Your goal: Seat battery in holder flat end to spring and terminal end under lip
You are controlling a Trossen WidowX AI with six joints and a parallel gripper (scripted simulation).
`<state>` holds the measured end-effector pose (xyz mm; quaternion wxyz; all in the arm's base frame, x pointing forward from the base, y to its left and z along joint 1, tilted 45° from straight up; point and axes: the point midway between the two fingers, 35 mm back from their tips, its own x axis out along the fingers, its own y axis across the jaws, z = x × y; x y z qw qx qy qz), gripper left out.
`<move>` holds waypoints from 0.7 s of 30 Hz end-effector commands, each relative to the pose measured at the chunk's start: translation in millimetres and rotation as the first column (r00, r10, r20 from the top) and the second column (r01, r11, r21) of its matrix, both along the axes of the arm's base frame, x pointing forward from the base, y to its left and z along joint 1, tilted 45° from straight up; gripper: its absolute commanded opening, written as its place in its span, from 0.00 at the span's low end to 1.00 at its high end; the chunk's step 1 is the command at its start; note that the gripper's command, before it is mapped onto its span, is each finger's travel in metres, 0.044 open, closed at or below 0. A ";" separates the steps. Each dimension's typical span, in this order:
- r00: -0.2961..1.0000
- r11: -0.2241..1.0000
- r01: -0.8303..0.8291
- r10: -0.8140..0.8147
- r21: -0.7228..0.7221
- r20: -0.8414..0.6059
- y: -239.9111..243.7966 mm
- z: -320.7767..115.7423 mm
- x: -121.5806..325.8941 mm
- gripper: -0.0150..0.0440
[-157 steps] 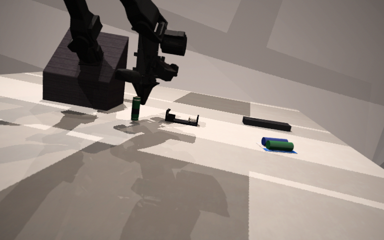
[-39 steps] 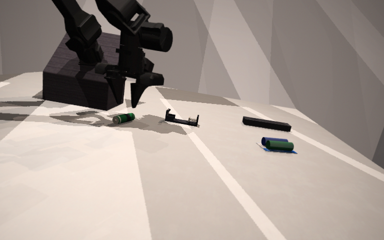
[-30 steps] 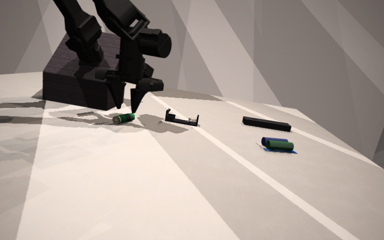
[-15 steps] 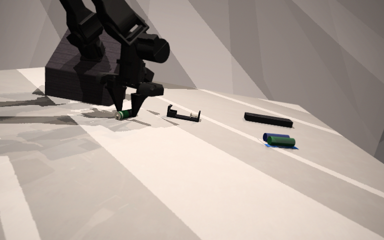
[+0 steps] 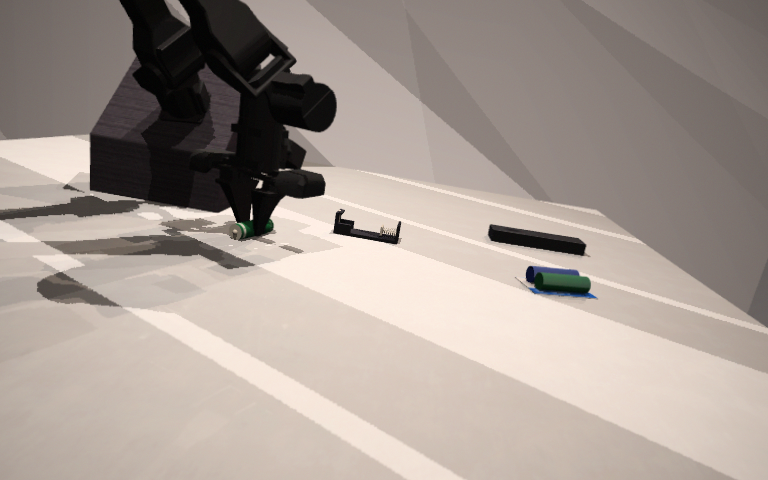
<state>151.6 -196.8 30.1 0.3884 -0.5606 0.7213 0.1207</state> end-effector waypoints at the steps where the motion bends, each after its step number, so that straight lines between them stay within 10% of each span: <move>1: 1.000 1.000 -0.005 0.005 0.005 0.000 0.6 -1.3 0.2 0.38; 21: 0.997 0.999 0.053 -0.053 0.008 0.062 38.4 34.1 15.3 0.38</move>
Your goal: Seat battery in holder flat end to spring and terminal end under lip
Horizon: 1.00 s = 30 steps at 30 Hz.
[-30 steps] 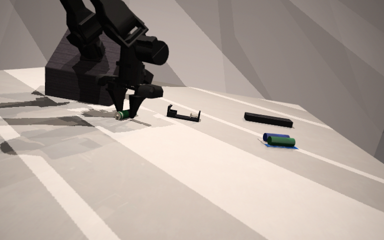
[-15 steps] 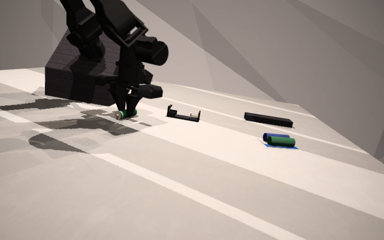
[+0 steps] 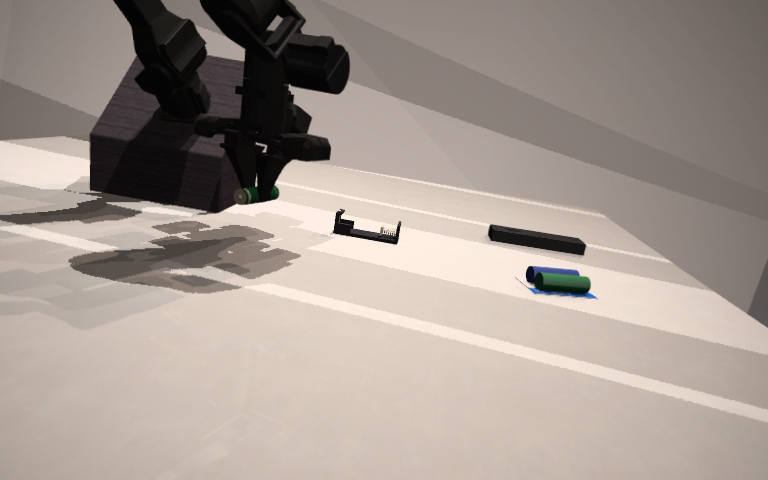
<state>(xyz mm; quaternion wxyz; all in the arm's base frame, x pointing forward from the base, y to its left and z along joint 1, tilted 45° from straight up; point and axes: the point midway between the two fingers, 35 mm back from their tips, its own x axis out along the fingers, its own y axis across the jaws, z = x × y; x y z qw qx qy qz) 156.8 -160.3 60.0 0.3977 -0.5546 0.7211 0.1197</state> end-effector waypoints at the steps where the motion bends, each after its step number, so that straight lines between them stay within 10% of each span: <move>1: 0.995 0.998 0.066 -0.065 -0.005 0.073 2.9 4.1 14.7 0.38; 30: 0.465 0.728 0.646 -0.612 0.227 0.639 66.0 -39.3 142.4 0.38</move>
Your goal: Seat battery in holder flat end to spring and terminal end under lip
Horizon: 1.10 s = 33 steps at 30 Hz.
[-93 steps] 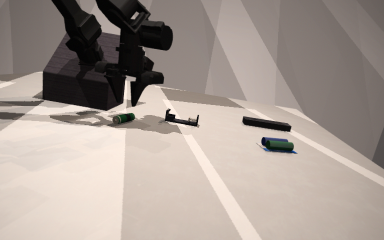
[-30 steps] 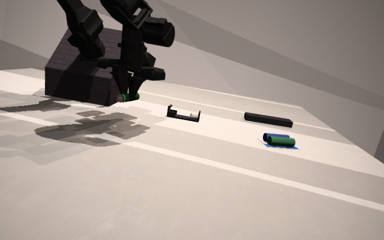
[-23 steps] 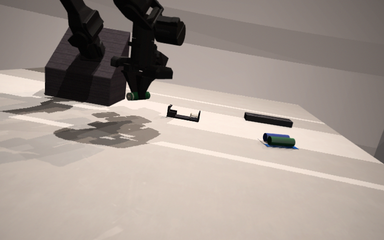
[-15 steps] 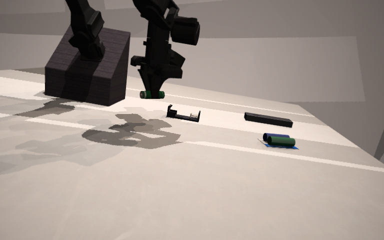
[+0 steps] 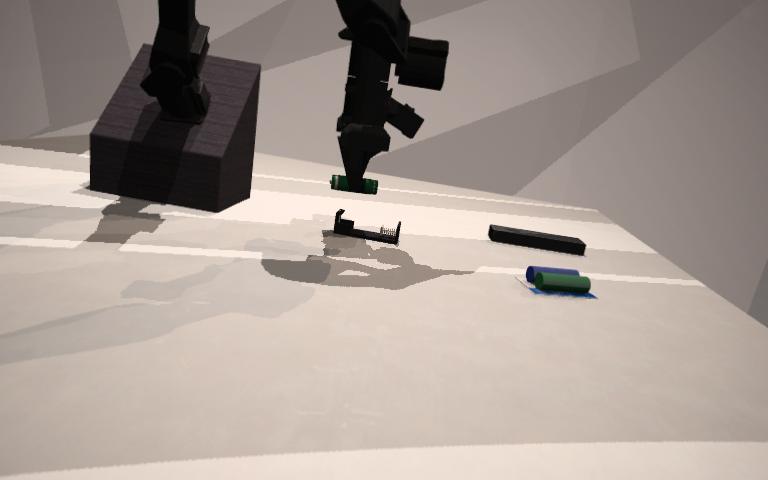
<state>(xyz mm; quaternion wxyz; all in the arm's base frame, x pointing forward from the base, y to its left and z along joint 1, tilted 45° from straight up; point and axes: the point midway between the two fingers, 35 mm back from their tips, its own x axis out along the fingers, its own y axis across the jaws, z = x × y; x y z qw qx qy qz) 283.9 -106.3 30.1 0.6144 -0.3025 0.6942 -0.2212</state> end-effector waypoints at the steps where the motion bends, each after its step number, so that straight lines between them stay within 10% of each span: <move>1: 0.987 0.994 0.114 -0.113 0.002 0.111 15.4 -12.3 18.9 0.38; 33: 0.938 0.938 0.346 -0.346 -0.038 -0.018 -3.9 -47.5 16.6 0.38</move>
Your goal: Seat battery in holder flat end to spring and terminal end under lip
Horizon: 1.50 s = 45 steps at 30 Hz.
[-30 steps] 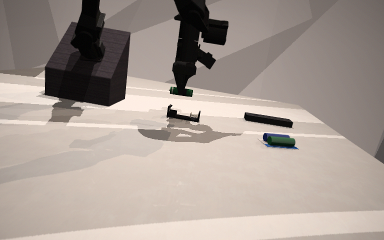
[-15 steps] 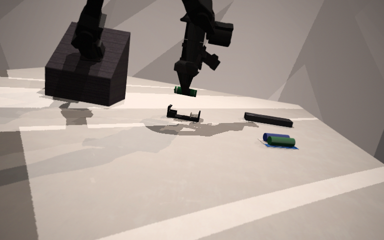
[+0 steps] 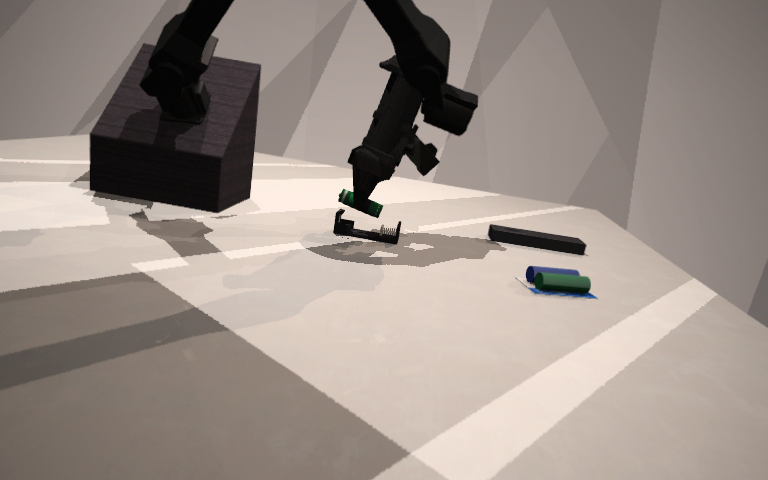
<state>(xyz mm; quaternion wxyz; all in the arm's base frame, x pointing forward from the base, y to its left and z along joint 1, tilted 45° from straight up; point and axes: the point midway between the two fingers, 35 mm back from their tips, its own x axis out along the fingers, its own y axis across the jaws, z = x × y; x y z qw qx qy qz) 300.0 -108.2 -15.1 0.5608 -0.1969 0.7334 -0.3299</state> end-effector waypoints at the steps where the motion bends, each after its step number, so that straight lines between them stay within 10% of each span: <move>1: 1.000 1.000 0.024 -0.024 0.003 -0.012 -1.8 -2.1 0.5 0.38; 45: 0.968 0.982 0.186 -0.183 0.003 -0.172 -13.1 -11.8 9.0 0.38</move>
